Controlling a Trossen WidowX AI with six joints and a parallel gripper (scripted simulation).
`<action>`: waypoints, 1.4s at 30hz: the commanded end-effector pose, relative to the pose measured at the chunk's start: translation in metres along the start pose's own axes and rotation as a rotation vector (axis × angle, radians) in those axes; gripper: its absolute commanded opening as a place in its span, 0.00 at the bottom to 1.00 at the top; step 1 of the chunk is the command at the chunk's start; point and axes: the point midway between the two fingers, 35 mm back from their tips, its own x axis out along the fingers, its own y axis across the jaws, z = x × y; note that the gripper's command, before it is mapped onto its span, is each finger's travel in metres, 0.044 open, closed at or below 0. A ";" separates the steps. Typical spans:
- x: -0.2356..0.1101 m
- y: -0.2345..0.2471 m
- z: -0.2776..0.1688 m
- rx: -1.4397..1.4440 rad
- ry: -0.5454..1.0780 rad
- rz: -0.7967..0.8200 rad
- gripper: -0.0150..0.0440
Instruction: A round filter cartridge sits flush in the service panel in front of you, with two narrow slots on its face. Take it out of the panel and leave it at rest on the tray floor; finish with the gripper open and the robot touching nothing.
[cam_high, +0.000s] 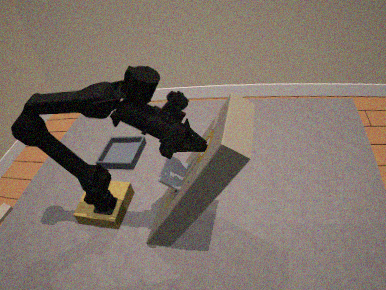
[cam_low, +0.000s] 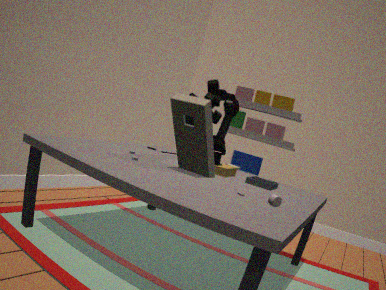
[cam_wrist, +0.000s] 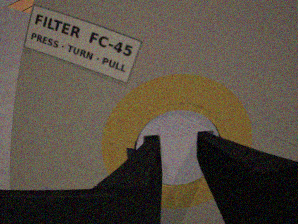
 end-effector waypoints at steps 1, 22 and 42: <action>0.008 -0.001 0.000 0.005 0.005 -0.004 0.25; -0.036 0.000 0.003 0.004 0.006 0.000 0.25; -0.073 0.005 -0.010 0.006 0.012 0.000 0.25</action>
